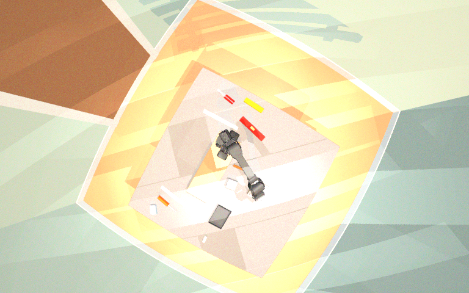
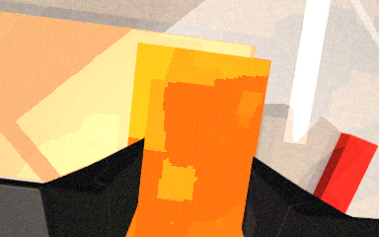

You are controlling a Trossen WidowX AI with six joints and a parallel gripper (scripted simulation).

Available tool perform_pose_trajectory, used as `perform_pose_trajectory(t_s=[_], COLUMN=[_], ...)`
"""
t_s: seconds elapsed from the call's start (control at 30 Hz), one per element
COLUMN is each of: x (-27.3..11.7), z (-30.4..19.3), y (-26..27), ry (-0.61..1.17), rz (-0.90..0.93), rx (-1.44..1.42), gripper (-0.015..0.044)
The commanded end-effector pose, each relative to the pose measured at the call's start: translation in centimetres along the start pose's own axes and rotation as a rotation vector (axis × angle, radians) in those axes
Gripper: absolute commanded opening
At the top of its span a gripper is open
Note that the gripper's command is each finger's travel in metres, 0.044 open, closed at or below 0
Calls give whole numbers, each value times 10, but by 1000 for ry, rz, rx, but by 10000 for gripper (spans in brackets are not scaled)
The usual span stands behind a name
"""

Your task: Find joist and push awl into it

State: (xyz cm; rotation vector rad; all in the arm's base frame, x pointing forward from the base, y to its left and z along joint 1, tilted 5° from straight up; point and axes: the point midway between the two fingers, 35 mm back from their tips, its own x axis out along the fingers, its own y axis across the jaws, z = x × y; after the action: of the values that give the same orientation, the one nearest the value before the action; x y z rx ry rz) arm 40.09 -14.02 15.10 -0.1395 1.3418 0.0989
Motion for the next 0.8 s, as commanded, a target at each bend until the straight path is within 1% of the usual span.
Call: perform_pose_trajectory(t_s=[0.0, 0.4, 0.77], x=[-6, 0, 2], z=[4, 27, 32], y=[6, 89, 170], ry=[-10, -22, -31], rz=[-3, 56, 113], rx=[-14, -204, -388], gripper=[0, 0, 0])
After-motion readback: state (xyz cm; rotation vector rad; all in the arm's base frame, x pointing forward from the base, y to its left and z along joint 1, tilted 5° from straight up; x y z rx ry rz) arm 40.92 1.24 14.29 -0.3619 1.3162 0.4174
